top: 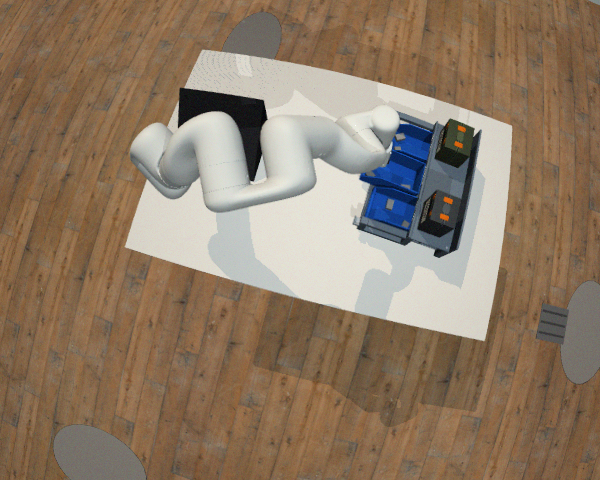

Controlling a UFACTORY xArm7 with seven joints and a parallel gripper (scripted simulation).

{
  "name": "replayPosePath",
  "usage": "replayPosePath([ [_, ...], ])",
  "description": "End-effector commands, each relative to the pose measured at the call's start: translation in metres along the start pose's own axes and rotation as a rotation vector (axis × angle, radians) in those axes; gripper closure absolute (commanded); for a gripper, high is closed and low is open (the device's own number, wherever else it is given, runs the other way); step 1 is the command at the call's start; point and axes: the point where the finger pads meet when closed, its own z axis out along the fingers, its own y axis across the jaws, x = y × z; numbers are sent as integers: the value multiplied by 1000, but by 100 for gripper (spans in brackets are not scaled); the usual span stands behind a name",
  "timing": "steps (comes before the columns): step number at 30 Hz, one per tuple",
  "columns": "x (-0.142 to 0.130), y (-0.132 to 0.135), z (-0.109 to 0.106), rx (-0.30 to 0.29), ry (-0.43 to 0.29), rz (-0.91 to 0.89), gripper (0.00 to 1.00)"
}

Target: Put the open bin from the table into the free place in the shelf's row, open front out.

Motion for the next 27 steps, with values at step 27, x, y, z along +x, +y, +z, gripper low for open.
replayPosePath([
  [27,1,21,-2,-5,4,-1,100],
])
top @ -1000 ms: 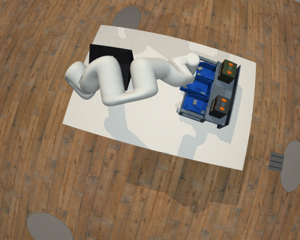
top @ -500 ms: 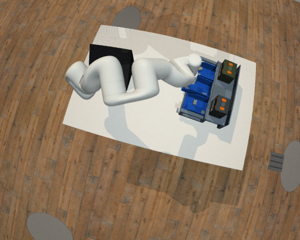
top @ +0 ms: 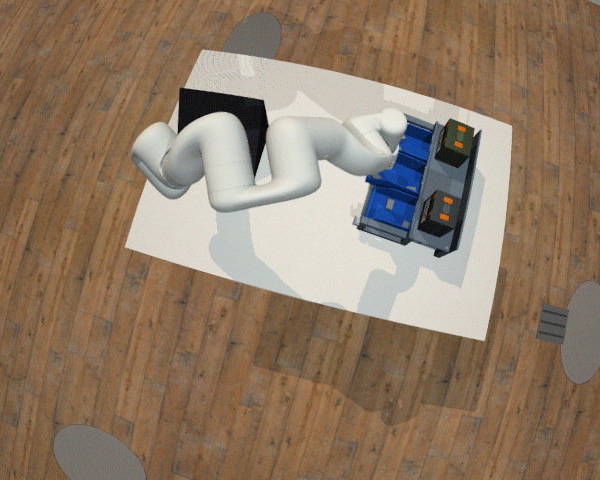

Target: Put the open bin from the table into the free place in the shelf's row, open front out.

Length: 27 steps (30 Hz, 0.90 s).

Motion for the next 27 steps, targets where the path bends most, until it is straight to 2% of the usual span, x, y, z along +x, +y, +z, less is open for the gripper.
replayPosePath([
  [1,2,2,-2,-3,3,-1,100],
  [27,2,16,-2,-3,3,-1,100],
])
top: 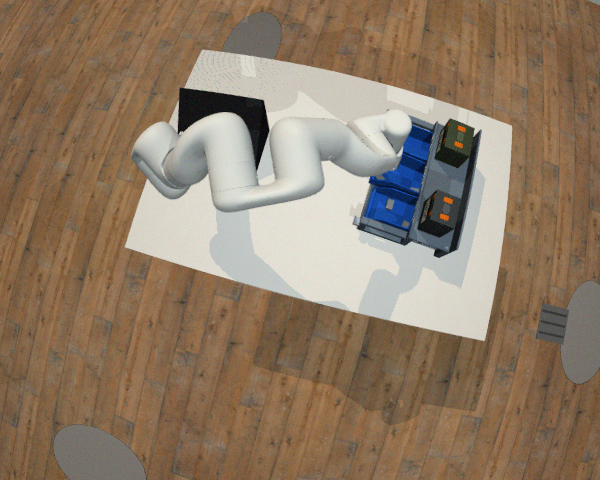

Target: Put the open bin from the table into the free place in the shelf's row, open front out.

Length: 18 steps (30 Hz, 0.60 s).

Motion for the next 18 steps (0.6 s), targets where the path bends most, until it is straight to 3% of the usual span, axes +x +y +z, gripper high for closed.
replayPosePath([
  [1,1,7,-2,-4,3,0,100],
  [18,1,17,-2,-5,3,0,100],
])
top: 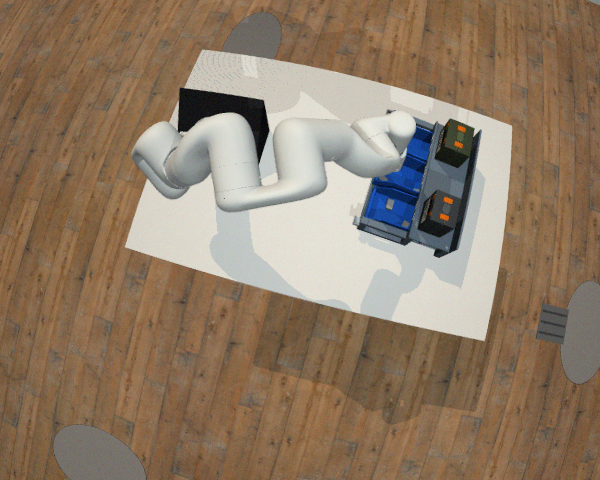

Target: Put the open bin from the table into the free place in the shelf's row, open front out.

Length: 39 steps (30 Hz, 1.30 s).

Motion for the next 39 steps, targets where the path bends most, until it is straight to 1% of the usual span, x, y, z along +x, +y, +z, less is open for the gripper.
replayPosePath([
  [1,1,8,-2,-5,3,0,100],
  [14,1,10,-2,-5,3,0,100],
  [19,1,19,-3,-5,3,0,100],
  [31,1,19,-3,-5,3,0,100],
  [36,1,18,6,-5,4,0,100],
  [39,1,18,6,-5,4,0,100],
])
